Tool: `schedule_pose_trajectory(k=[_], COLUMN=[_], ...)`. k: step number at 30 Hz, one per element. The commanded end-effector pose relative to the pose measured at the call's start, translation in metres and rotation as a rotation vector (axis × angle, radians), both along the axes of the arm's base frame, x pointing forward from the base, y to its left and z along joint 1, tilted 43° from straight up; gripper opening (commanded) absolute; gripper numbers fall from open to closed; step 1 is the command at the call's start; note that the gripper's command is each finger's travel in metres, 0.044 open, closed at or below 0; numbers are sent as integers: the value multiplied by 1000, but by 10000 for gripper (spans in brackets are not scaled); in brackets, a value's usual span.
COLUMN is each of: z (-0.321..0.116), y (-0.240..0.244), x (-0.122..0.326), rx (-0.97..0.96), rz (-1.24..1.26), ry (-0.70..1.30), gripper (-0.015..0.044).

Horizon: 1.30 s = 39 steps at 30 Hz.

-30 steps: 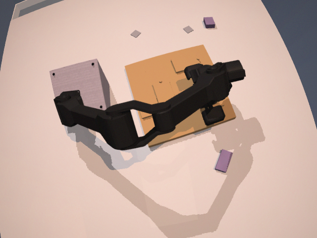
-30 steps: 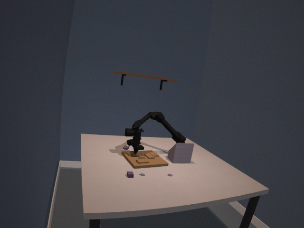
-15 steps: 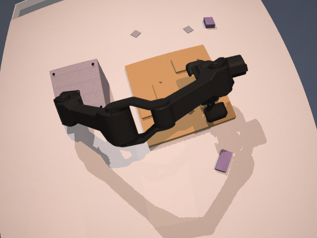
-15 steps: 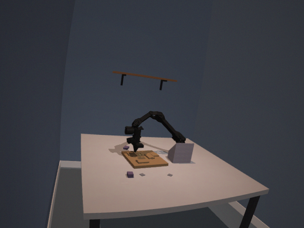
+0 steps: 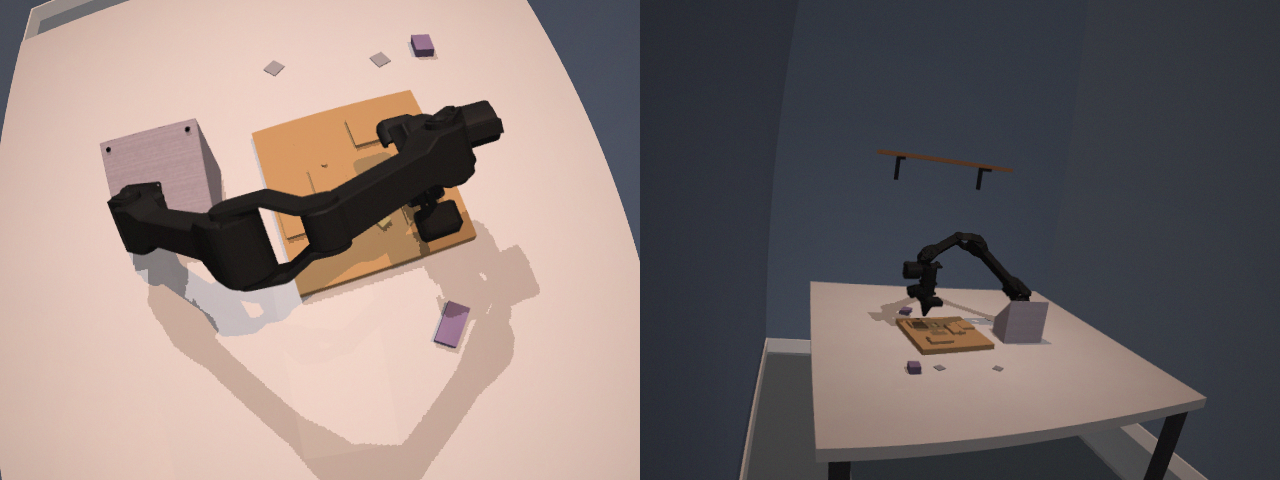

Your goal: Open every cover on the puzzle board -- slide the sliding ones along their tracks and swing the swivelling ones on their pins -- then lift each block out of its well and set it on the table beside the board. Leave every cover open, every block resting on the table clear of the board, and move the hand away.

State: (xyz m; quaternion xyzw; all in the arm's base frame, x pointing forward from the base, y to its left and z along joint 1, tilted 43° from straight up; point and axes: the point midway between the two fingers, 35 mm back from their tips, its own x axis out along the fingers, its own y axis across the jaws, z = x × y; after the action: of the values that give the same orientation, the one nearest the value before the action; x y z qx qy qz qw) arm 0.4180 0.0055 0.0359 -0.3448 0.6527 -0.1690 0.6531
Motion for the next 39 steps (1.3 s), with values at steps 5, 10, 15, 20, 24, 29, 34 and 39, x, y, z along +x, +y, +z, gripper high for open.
schedule_pose_trajectory(k=[5,10,15,20,24,29,34,39], z=[10,3,-3,-8,-12,-18,-23,-28], y=[9,12,24,34,39,43,43,41], x=[1,-12,-37,-64,-86,-115,-144,-173], rx=[7,14,41,66,84,105,122,139], rz=[-4,-84,-255,-426,-564,-737,-909,-1080], ry=[-10,-77,-230,-383,-505,-657,-811,-967], gripper=[0,0,0,0,0,0,0,0])
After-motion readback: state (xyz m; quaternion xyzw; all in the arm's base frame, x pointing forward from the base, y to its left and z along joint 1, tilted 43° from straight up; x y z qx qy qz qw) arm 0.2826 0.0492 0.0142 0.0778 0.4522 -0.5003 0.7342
